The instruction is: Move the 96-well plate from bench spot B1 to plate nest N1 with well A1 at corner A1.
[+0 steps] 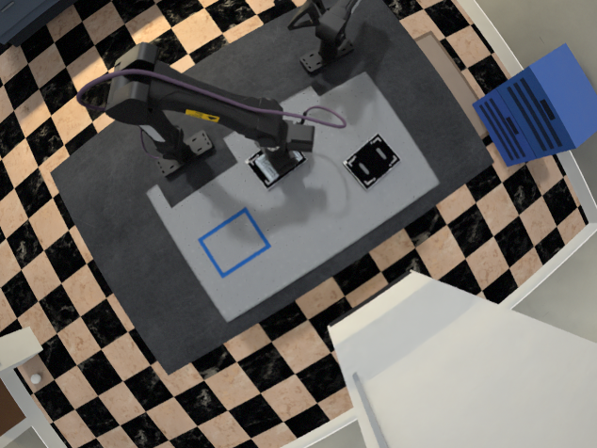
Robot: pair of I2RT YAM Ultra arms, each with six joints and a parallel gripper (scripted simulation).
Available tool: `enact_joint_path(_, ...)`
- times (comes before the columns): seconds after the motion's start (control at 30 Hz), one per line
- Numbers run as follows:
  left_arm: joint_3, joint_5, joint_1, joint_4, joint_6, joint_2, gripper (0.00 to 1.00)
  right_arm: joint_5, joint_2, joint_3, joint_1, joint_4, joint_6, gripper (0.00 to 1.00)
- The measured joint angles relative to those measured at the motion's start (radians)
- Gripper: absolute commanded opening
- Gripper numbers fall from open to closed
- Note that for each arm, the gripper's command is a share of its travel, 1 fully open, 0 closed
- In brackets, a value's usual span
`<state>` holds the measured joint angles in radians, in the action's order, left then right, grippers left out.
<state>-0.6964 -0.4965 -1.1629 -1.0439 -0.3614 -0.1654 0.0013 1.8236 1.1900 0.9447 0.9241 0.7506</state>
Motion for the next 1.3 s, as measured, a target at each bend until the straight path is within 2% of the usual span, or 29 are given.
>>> enact_joint_path(1.3, 0.000, 0.000, -0.081, 0.000, 0.000, 0.000, 1.00, 0.000, -0.003, -0.001, 0.000, 0.010, 0.005, 0.79)
